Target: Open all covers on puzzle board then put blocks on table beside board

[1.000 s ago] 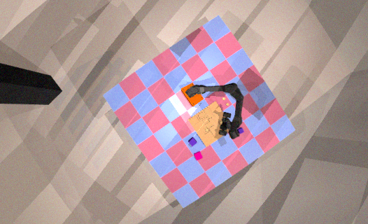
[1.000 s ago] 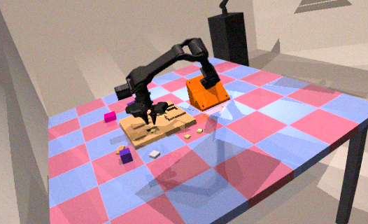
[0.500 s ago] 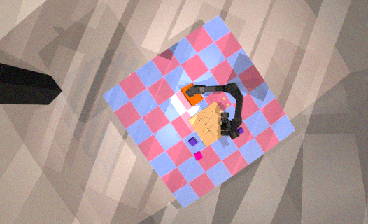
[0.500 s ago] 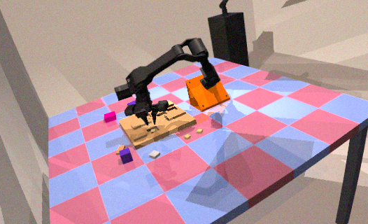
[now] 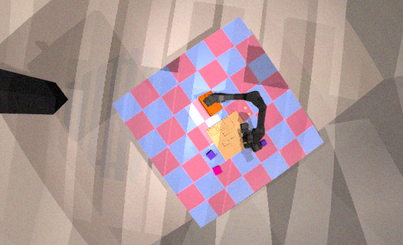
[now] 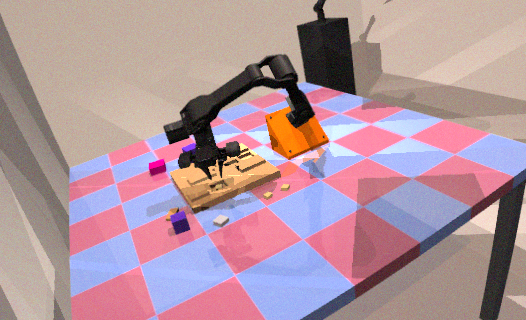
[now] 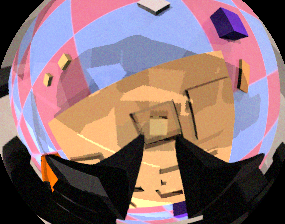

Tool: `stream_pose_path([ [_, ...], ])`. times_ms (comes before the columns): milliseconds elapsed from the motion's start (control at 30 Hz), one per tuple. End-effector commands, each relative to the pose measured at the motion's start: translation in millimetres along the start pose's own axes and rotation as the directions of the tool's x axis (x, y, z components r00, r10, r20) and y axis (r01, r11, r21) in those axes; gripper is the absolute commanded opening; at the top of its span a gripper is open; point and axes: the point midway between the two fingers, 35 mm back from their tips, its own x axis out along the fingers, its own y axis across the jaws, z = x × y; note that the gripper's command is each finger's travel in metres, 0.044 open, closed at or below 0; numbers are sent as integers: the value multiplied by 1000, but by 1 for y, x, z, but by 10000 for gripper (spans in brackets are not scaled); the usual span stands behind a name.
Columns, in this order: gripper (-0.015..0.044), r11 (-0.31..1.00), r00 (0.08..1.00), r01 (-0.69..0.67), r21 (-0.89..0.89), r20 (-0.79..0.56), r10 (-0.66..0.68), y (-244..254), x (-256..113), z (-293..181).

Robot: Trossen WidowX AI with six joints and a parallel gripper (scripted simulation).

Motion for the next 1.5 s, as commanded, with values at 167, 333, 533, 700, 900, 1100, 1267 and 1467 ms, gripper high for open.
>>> stream_pose_path([
  [167, 144, 999, 1000, -1, -35, 2, 1, 0, 1, 0],
  [333, 144, 999, 1000, -1, -35, 2, 1, 0, 1, 0],
  [533, 144, 999, 1000, -1, -35, 2, 1, 0, 1, 0],
  [700, 144, 999, 1000, -1, -35, 2, 1, 0, 2, 0],
  [900, 144, 999, 1000, -1, -35, 2, 1, 0, 8, 0],
  [1100, 144, 999, 1000, -1, -35, 2, 1, 0, 14, 0],
  [1267, 144, 999, 1000, -1, -35, 3, 1, 1, 19, 0],
  [1467, 144, 999, 1000, -1, -35, 3, 1, 1, 22, 0],
])
